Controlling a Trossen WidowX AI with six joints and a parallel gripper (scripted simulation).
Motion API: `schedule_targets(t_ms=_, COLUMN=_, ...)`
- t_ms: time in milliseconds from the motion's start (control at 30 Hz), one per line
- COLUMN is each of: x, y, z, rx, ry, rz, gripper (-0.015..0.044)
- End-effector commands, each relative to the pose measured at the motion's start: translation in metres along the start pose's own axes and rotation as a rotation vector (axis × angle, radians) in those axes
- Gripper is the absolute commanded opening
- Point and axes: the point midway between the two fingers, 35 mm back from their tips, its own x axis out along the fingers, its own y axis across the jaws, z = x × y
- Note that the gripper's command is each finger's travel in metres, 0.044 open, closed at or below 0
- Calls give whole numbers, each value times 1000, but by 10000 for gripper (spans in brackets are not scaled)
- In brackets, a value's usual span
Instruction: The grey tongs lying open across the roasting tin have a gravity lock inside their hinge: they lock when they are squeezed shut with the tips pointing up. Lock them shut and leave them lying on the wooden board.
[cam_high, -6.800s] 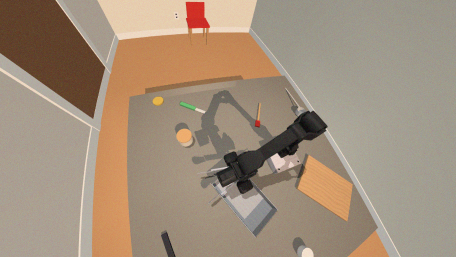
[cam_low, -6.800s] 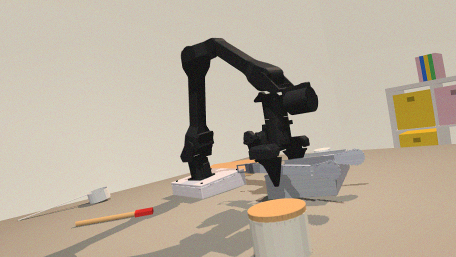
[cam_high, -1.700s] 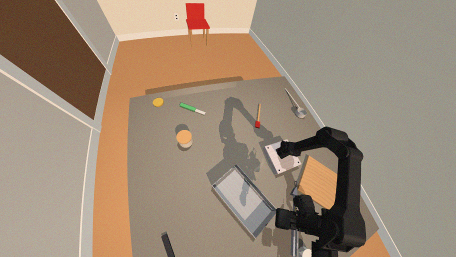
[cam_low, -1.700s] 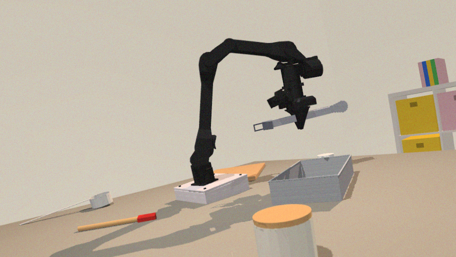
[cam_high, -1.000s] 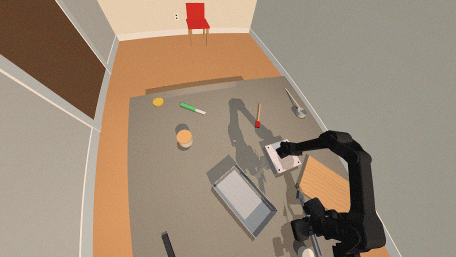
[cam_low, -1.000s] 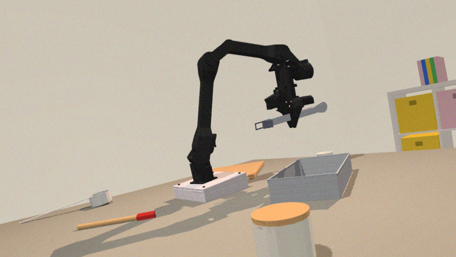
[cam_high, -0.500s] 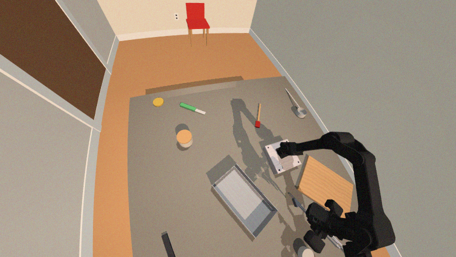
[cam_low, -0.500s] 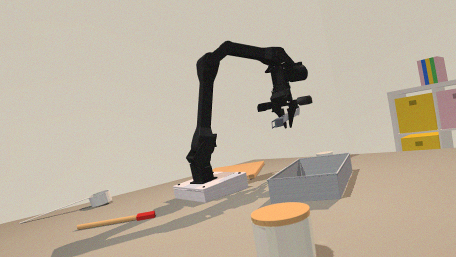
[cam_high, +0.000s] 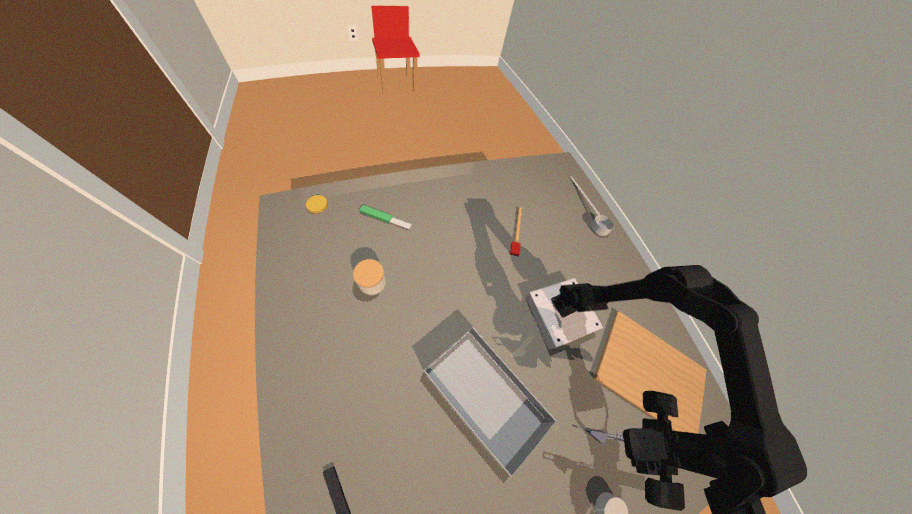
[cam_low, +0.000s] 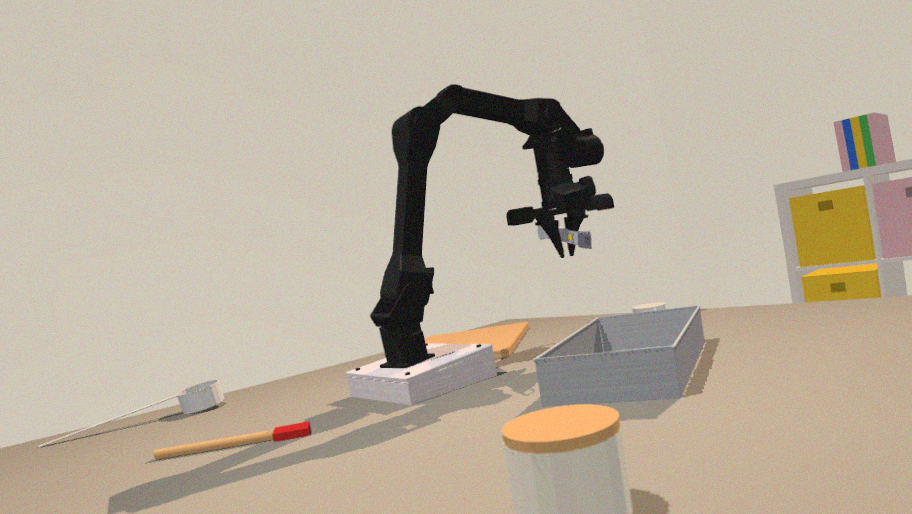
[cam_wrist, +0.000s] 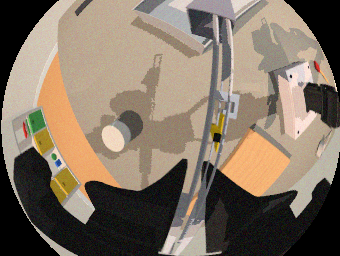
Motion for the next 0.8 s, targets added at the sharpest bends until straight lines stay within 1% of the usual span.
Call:
schedule_targets(t_ms=0, x=-1, y=-3, z=-11, rx=-187, ry=4, rz=1, gripper=-150)
schedule_targets(t_ms=767, x=1, y=-21, z=-54, rx=-1124, ry=4, rz=-10, gripper=-150)
